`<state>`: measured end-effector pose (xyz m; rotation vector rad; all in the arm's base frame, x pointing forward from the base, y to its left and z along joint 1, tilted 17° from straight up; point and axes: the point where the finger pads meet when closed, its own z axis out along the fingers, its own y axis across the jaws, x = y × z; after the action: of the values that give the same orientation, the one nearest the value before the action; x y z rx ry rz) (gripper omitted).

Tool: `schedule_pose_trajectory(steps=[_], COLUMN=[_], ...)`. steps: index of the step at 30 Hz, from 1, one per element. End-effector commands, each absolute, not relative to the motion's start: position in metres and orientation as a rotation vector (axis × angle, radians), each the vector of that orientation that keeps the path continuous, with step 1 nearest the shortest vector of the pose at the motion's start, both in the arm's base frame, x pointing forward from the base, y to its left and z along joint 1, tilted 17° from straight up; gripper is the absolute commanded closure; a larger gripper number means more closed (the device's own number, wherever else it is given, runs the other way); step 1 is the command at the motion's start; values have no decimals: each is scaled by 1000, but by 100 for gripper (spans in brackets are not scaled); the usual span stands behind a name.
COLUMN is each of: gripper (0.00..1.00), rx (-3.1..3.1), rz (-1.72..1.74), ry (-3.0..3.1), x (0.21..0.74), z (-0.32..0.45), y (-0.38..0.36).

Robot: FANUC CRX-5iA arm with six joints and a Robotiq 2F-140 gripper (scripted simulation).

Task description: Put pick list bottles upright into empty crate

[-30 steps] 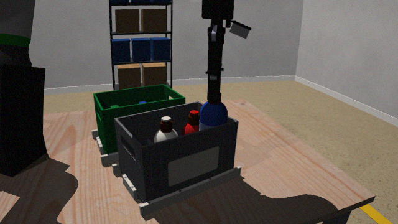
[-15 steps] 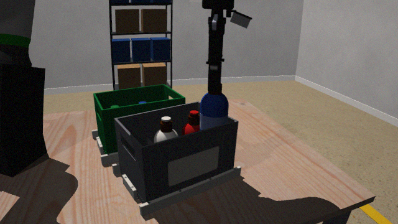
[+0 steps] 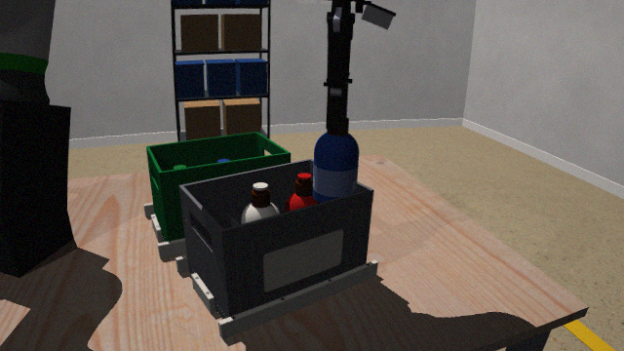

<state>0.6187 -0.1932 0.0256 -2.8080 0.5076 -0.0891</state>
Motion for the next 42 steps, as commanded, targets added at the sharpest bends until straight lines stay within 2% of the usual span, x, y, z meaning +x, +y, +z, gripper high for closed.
schedule_pose_trajectory(steps=[1,42], gripper=[90,90], rx=[-2809,-2809], rz=[-93,-92], ry=[508,508], x=[619,607], z=[31,66], y=[-195,-190])
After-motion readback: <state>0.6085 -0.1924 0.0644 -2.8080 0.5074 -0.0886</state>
